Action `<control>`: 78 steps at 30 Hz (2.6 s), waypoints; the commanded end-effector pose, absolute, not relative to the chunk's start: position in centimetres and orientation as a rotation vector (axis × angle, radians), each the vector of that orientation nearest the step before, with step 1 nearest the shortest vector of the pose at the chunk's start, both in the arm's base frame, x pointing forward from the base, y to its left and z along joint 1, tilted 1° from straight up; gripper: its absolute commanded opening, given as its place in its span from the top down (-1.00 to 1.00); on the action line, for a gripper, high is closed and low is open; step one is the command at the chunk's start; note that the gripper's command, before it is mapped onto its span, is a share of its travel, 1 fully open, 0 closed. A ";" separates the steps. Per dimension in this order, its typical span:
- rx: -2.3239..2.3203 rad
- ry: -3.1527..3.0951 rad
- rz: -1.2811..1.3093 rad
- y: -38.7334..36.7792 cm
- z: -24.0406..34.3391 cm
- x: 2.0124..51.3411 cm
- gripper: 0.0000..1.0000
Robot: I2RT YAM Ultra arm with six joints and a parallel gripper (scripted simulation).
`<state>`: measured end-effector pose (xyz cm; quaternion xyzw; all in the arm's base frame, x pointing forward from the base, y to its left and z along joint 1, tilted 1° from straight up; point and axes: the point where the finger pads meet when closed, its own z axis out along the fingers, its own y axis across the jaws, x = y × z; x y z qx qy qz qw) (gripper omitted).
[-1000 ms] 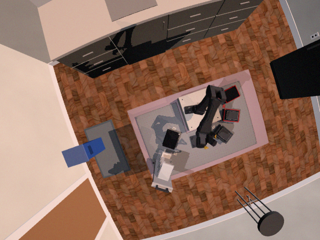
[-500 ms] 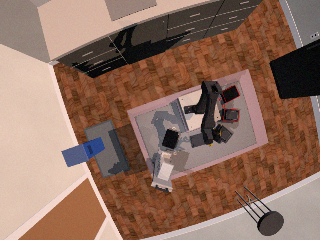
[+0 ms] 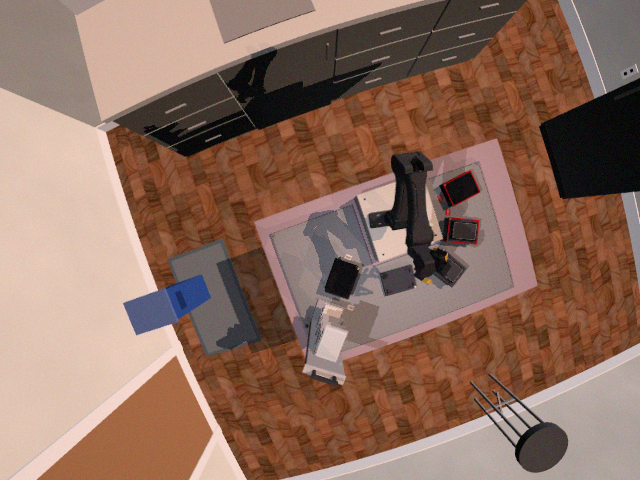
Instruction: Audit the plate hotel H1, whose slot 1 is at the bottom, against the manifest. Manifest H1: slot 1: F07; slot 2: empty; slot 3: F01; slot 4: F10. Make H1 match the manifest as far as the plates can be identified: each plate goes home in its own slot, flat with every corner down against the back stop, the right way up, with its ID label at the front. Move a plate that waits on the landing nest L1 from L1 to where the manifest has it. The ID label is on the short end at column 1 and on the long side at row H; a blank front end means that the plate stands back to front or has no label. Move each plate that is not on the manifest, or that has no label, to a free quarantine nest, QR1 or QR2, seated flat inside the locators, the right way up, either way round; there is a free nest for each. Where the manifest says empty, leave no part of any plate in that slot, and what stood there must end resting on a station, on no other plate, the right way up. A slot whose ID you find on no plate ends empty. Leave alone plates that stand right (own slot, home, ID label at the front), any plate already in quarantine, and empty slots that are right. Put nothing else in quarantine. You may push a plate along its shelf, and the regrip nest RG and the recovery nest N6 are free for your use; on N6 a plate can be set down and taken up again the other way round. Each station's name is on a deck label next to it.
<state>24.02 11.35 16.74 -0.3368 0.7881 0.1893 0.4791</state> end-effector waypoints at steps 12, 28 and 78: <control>-0.786 1.957 0.468 13.2 16.7 20.6 -1.00; -0.783 1.958 0.471 15.3 16.7 17.3 -1.00; -0.783 1.958 0.471 15.3 11.6 17.3 -1.00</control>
